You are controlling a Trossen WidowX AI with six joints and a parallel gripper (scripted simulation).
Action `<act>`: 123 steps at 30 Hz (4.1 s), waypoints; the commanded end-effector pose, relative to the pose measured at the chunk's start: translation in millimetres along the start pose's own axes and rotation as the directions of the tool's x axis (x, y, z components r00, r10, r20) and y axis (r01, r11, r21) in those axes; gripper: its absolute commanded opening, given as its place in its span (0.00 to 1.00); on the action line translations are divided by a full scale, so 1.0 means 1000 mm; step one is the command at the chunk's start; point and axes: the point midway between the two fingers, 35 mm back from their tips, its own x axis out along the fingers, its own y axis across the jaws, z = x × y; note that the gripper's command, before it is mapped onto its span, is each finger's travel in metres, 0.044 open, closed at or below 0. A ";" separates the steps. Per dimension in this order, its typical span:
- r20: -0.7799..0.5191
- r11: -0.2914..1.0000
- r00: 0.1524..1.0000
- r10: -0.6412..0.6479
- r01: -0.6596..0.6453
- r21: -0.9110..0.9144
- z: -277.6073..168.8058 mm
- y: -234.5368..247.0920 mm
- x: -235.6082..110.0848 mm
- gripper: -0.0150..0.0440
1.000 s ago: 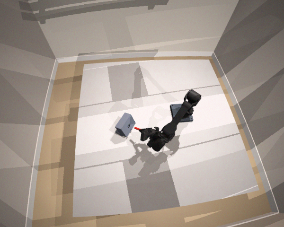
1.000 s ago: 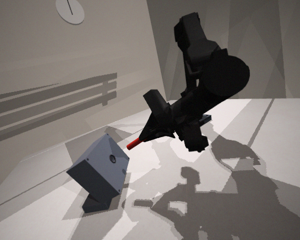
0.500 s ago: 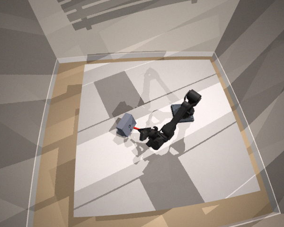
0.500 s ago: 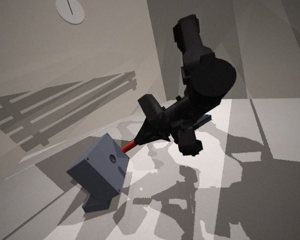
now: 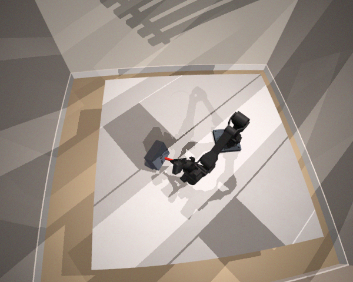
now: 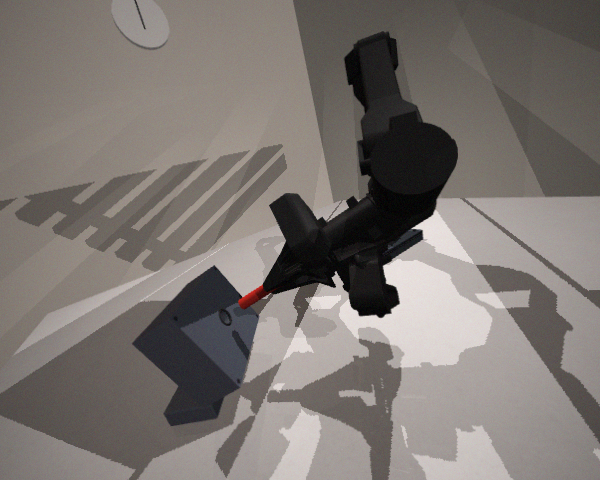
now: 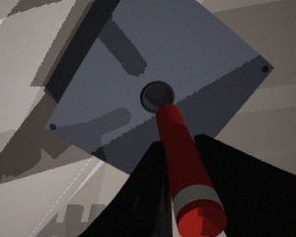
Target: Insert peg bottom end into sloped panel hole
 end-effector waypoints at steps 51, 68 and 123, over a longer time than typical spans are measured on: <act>-0.001 1.000 1.000 -0.002 0.002 0.012 0.000 0.005 0.021 0.25; -0.002 1.000 1.000 -0.003 0.003 0.012 0.000 0.006 0.028 0.25; -0.006 1.000 1.000 -0.001 0.001 0.013 0.000 0.005 0.055 0.25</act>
